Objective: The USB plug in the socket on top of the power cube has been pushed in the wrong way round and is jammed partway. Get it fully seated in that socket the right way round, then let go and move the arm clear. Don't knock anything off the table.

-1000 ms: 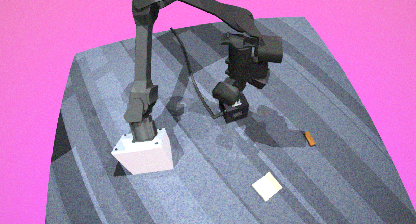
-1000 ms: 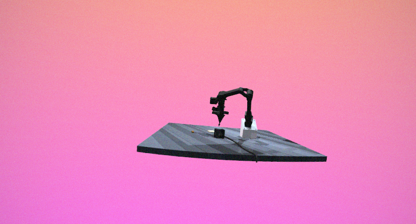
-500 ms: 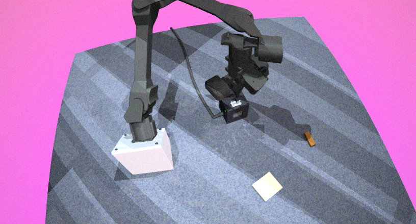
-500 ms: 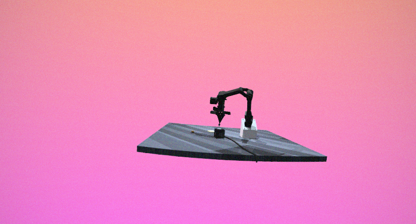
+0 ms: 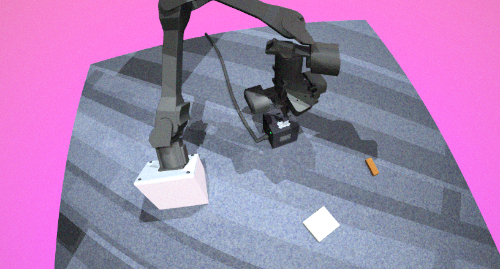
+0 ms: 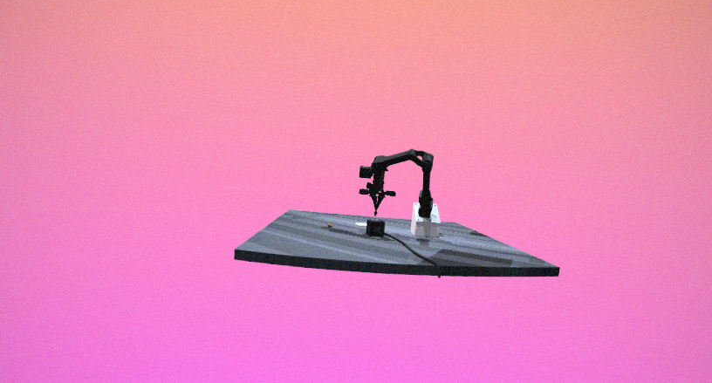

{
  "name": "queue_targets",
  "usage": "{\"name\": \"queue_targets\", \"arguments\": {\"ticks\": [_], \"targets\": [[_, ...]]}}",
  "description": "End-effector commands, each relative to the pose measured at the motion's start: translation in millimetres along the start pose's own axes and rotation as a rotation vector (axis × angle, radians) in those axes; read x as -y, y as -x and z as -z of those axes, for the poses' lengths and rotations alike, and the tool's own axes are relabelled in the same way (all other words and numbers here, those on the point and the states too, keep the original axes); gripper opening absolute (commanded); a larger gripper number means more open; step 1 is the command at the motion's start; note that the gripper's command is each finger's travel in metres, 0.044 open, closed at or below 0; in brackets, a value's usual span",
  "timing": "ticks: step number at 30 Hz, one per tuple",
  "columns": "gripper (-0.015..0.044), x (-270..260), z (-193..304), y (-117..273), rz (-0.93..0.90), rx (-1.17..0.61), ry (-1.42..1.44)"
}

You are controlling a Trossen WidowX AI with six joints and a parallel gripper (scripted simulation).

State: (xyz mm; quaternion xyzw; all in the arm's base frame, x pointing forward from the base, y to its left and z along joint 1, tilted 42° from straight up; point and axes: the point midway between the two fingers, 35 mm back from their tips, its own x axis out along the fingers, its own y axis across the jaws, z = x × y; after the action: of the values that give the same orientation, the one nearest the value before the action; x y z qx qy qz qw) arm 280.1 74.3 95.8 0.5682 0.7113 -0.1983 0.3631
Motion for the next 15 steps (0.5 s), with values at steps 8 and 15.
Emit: {"name": "queue_targets", "arguments": {"ticks": [8,15], "targets": [[0.0,-0.1,0.1,-0.2,0.0,-0.002,-0.01],[0.0,-0.2,0.5,-1.0,0.0,-0.007,-0.011]]}}
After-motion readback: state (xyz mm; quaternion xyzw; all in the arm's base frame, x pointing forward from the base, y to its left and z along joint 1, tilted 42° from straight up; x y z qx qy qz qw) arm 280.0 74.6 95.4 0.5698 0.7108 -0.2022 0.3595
